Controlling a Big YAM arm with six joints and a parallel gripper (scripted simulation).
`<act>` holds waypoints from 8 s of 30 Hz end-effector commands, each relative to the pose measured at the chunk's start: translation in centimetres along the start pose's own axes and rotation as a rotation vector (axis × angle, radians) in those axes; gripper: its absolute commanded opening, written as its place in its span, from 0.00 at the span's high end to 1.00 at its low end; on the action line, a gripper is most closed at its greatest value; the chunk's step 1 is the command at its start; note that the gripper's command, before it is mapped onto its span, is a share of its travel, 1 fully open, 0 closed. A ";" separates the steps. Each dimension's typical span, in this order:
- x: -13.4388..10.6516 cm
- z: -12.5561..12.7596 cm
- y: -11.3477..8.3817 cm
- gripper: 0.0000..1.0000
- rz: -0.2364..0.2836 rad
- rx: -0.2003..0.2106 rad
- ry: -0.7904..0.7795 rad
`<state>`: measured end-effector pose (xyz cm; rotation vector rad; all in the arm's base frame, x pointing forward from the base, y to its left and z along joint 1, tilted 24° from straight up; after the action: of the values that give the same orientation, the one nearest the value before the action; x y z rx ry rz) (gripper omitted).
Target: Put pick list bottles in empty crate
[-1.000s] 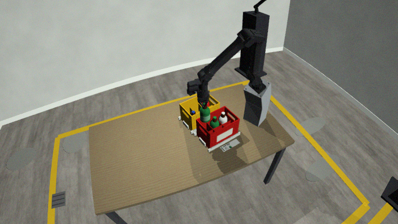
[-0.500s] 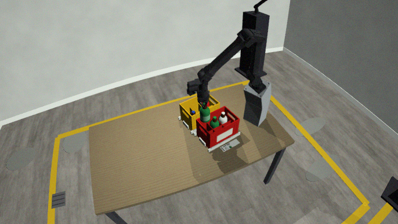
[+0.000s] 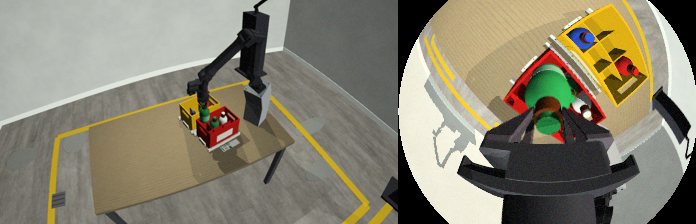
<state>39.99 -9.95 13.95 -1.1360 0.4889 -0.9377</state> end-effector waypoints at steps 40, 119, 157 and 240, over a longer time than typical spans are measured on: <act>0.2 0.9 2.8 1.00 -0.034 0.030 -0.013; 1.1 1.9 9.4 1.00 -0.047 0.044 -0.018; 1.5 1.7 13.6 1.00 -0.033 0.029 -0.010; 1.2 1.8 16.3 1.00 -0.031 0.029 -0.013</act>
<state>46.20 -8.19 -1.15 -1.1369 0.4887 -0.9373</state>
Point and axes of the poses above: the point where the finger pads meet when closed, its own y axis out along the fingers, its own z axis across the jaws, x = y × z, the point moved 4 cm from there along -y, back along the fingers, and after that the axes turned 12 degrees about y, right-handed, at the moved point
